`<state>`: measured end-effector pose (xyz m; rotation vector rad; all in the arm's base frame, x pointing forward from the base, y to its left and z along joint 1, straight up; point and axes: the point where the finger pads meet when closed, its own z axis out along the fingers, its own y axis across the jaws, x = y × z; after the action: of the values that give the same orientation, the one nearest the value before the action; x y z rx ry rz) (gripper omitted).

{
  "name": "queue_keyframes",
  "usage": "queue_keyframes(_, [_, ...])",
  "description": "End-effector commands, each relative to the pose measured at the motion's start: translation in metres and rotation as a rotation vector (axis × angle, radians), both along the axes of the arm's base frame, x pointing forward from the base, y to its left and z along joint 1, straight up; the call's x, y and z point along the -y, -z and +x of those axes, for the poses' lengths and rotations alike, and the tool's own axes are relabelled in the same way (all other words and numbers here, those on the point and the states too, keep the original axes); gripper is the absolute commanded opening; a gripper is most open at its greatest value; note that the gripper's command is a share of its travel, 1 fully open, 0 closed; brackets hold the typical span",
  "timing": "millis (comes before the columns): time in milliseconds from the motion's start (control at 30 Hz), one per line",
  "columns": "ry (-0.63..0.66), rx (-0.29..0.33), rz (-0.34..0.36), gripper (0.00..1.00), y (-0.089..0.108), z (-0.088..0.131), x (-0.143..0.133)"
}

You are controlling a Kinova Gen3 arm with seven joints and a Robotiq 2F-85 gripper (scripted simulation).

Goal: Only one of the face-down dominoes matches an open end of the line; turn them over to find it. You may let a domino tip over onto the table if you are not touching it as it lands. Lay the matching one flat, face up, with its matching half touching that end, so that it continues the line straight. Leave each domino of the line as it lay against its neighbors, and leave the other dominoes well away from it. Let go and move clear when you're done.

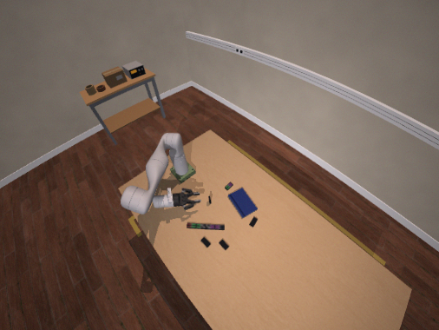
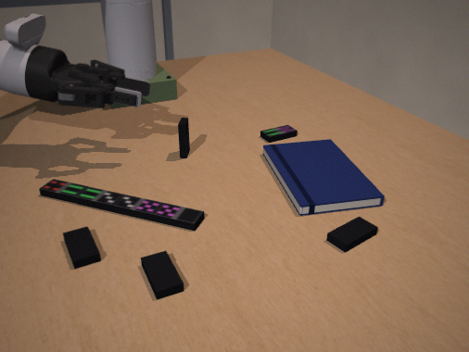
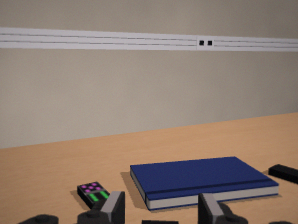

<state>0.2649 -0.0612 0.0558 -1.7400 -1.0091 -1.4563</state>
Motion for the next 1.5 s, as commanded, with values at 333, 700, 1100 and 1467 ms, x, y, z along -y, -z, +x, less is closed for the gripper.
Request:
queue_keyframes(333, [0.001, 0.001, -0.001, 0.49, -0.008, 0.006, -0.007])
queue_keyframes(700, [0.002, 0.002, -0.001, 0.49, -0.024, 0.017, -0.025])
queue_keyframes(1100, [-0.001, -0.006, -0.013, 0.49, -0.045, 0.028, -0.050])
queue_keyframes(1467, [-0.009, -0.072, -0.142, 0.49, -0.045, 0.030, -0.053])
